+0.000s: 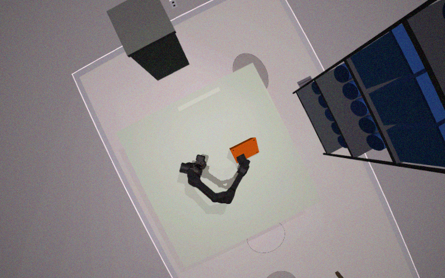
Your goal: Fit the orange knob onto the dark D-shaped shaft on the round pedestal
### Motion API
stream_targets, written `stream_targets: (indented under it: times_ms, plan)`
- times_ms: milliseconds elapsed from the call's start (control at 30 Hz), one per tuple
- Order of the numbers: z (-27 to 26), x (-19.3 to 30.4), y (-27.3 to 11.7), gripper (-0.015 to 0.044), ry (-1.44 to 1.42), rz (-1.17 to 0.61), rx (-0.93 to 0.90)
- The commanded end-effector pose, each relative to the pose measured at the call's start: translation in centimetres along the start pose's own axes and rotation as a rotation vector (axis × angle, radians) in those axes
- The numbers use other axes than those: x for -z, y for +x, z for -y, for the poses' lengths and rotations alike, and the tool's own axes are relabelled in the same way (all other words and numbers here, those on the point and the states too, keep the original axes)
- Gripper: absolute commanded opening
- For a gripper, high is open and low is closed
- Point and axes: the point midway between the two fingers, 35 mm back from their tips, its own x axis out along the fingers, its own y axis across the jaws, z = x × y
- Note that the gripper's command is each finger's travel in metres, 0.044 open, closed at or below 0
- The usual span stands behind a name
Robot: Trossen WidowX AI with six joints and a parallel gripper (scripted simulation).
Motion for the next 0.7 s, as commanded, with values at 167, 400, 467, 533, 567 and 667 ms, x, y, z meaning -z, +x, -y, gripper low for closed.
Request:
stream_targets:
  times_ms: [167,400,467,533,567,667]
  plan:
    - [-0.05,-0.01,0.04,0.0,-0.044,0.001,-0.003]
    - [-0.05,-0.01,0.08,0.0,0.0,0.001,-0.003]
    - [-0.05,-0.01,0.08,0.0,0.0,0.001,-0.003]
    - [-0.05,-0.01,0.08,0.0,0.0,0.001,-0.003]
    - [-0.05,-0.01,0.08,0.0,0.008,0.001,-0.003]
    - [-0.05,-0.01,0.09,0.0,0.029,0.001,-0.003]
